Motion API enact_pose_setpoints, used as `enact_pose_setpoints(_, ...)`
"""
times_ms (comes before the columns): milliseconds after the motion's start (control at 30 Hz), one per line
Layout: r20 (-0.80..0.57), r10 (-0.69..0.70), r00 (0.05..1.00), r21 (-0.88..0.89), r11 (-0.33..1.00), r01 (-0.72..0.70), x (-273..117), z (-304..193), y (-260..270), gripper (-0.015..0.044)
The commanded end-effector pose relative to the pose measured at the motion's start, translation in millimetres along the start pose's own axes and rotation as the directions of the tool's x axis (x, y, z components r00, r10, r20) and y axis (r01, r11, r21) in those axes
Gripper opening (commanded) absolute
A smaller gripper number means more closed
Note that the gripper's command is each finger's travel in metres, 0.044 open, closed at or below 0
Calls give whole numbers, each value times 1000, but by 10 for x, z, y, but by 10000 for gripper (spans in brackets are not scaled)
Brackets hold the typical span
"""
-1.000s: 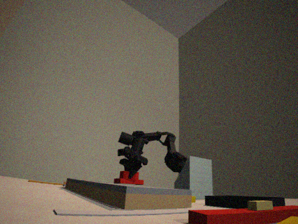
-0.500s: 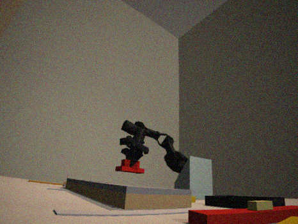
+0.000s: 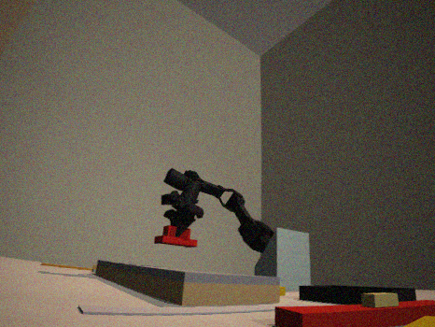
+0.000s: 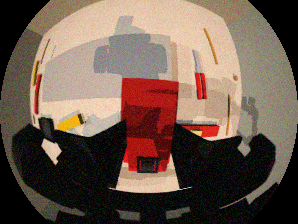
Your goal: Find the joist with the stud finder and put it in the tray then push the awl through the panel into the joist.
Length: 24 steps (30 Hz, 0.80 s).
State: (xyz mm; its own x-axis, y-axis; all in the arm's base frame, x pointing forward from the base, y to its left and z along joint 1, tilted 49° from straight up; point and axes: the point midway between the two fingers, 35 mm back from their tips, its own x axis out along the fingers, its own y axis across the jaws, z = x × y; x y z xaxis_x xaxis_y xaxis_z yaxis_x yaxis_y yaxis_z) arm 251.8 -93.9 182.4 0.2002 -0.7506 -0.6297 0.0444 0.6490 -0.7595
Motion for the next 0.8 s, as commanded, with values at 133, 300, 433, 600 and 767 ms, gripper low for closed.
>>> enact_pose_setpoints(133, 15, 5, 1000, -3, 1000, -5, 15, 374, -23, 0)
enact_pose_setpoints(300, 16, 7, 1000, -9, 1000, -7, 61, 600, -14, 0)
enact_pose_setpoints(433, 17, 8, 1000, -13, 1000, -8, 108, 779, 2, 0)
enact_pose_setpoints(600, 18, 10, 1000, -19, 1000, -9, 180, 999, 33, 0)
enact_pose_setpoints(767, 19, 11, 1000, -23, 1000, -10, 238, 1149, 61, 0)
